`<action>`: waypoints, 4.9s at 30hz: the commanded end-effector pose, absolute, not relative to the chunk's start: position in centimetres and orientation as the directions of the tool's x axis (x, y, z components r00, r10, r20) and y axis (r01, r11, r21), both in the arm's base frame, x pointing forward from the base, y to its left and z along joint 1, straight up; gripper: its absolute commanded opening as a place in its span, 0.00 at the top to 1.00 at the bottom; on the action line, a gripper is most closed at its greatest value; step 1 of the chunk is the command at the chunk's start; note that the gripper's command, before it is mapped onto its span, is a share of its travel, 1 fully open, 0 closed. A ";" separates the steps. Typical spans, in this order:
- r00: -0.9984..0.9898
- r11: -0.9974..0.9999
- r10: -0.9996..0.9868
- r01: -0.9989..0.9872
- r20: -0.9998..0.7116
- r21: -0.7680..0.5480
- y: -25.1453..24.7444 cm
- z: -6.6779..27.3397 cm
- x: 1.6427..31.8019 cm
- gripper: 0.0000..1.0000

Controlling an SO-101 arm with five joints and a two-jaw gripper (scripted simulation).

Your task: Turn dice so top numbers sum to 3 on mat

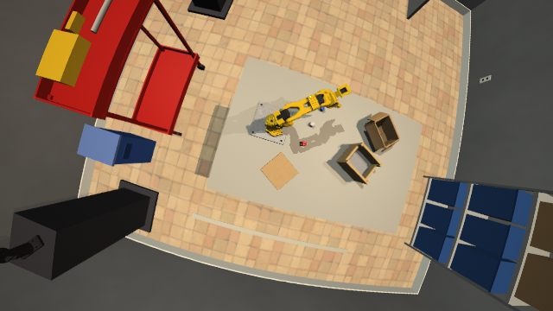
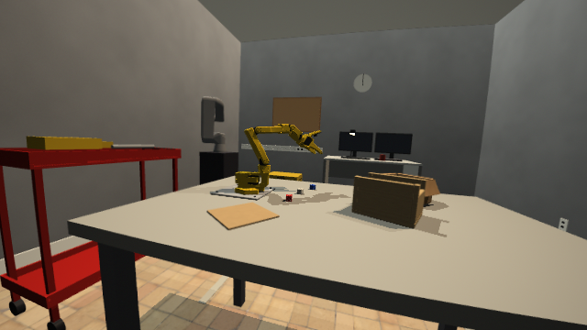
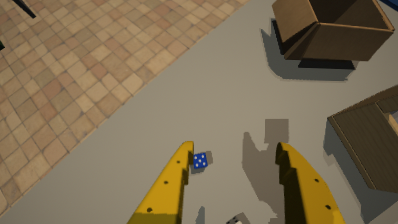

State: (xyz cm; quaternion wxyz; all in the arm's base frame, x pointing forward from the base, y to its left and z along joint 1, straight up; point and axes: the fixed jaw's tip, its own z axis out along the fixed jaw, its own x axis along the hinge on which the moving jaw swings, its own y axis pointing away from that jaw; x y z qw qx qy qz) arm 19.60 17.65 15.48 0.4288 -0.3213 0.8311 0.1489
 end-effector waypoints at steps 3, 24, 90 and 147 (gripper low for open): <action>-0.476 0.703 -0.536 -0.709 -0.698 -0.057 18.4 16.3 19.4 0.72; -0.512 0.618 -0.709 -0.782 -0.484 -0.078 18.5 16.4 18.3 0.72; -0.594 0.594 -0.805 -0.805 -0.001 0.000 17.9 4.8 17.7 0.72; -0.594 0.594 -0.805 -0.805 0.014 0.002 17.8 0.3 17.5 0.72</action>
